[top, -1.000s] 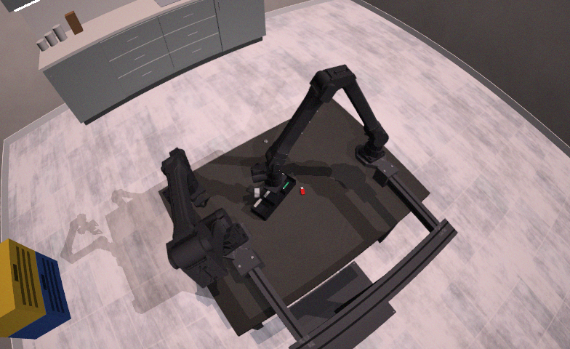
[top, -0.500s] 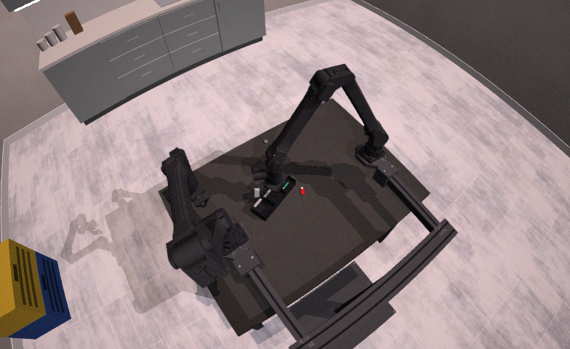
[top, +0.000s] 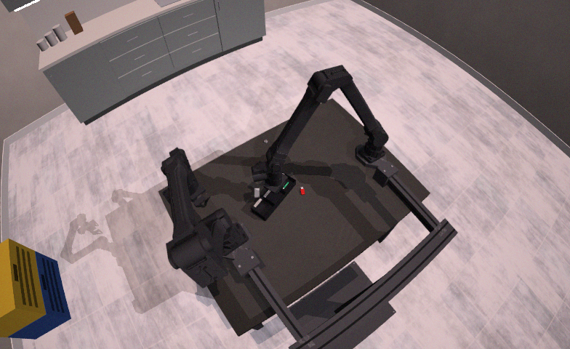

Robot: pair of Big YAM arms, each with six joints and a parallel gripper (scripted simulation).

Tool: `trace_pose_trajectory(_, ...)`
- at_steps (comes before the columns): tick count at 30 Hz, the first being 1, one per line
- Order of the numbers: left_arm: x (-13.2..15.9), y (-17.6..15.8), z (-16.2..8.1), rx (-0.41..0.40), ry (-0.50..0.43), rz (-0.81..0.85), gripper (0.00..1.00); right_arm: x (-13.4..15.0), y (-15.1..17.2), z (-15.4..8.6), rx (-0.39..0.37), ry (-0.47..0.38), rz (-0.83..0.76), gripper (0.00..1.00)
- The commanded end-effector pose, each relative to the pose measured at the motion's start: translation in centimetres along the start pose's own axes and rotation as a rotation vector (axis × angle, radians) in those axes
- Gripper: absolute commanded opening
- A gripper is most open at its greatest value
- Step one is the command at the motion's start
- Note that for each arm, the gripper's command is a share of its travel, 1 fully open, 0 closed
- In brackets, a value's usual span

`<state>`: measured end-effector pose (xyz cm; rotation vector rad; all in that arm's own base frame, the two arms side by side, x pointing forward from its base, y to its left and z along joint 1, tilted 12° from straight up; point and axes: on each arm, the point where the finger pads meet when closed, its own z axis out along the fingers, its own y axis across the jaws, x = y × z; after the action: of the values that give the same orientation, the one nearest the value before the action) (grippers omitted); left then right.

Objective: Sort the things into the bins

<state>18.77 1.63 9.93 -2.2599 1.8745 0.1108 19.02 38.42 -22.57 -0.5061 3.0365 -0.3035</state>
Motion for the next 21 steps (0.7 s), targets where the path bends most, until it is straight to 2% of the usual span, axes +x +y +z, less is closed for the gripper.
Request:
trace_pose_trajectory(1,-0.1,-0.3,-0.1,0.016,0.007,0.002,1.0,-1.2,0.8,1.1,-0.012,-0.012,0.001,0.11)
trace_pose_trajectory(17,-0.1,-0.3,-0.1,0.016,0.007,0.002,1.0,-1.0,0.5,4.1,-0.007,-0.007,0.002,0.11)
trace_pose_trajectory(21,-0.1,-0.3,-0.1,0.016,0.007,0.002,1.0,0.2,-0.5,4.6,0.014,0.011,-0.004,0.11)
